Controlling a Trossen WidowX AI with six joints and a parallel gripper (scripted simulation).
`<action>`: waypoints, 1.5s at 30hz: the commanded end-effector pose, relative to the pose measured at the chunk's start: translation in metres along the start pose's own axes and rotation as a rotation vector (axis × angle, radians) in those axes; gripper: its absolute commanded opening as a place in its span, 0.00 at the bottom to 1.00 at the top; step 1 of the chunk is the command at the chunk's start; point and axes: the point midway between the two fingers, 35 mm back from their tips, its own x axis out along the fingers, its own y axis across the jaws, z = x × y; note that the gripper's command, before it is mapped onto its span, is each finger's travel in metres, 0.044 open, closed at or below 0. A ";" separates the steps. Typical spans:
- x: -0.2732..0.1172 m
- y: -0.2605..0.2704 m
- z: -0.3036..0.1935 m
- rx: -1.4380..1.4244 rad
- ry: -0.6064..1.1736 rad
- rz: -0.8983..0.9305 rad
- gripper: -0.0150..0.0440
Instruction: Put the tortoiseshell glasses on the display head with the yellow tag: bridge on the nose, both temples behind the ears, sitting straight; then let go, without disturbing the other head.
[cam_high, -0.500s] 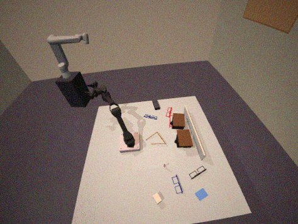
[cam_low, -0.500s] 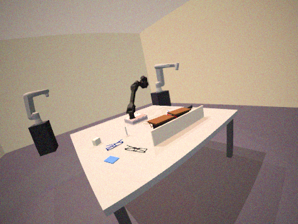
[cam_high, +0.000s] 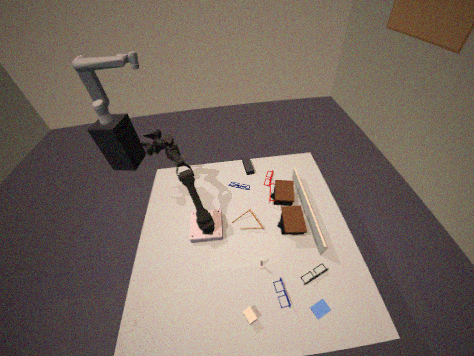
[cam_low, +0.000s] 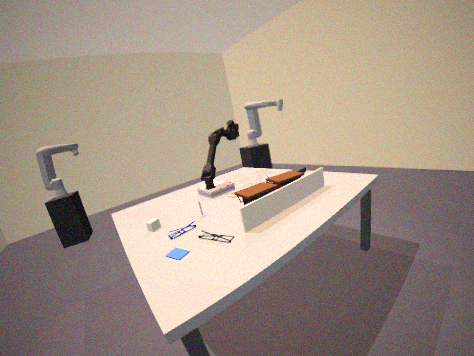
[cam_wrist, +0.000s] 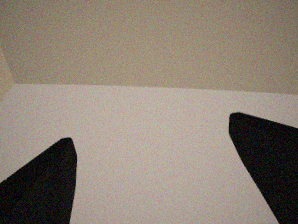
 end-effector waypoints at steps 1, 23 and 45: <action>-0.053 0.053 -0.002 0.122 -0.045 0.193 0.64; -0.410 0.162 0.019 0.860 0.009 1.278 0.59; -0.713 -0.052 0.040 1.517 0.652 2.353 0.59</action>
